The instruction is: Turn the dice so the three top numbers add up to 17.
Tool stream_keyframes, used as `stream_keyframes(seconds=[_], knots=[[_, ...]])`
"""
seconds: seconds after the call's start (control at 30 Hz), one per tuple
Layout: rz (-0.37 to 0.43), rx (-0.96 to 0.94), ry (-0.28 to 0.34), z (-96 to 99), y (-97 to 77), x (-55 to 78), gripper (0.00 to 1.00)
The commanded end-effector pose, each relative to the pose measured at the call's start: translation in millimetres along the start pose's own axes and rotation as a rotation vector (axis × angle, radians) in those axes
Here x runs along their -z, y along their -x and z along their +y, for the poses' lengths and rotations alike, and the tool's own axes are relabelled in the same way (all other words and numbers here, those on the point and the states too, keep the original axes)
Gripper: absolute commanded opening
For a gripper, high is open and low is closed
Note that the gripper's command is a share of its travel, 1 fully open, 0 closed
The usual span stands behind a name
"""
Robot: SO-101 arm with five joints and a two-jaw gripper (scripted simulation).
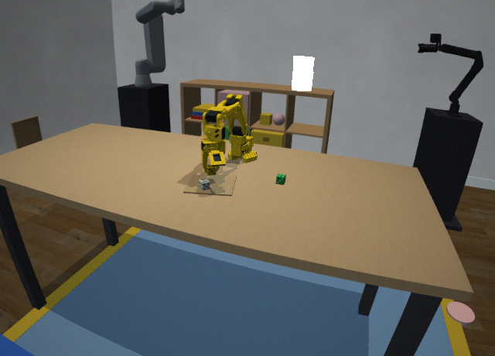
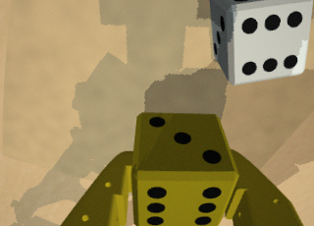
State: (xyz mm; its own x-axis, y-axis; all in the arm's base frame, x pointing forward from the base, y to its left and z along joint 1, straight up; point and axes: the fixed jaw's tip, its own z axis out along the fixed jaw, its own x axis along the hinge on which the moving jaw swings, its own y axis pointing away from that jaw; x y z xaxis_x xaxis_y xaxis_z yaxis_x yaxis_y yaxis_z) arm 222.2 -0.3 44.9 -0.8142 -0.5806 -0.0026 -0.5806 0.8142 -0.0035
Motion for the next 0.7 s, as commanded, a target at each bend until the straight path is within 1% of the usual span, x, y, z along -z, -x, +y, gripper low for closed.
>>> stream_keyframes(seconds=[0.0, 0.2, 0.5, 0.67], knots=[[-0.048, 0.002, -0.034, -0.8, 5.6, 9.1, 0.0], [-0.048, 0.002, -0.034, -0.9, 5.8, 5.1, 0.0], [-0.048, 0.002, -0.034, -1.0, 5.8, 4.0, 0.0], [-0.048, 0.002, -0.034, -1.1, 6.0, 1.0, 0.0]])
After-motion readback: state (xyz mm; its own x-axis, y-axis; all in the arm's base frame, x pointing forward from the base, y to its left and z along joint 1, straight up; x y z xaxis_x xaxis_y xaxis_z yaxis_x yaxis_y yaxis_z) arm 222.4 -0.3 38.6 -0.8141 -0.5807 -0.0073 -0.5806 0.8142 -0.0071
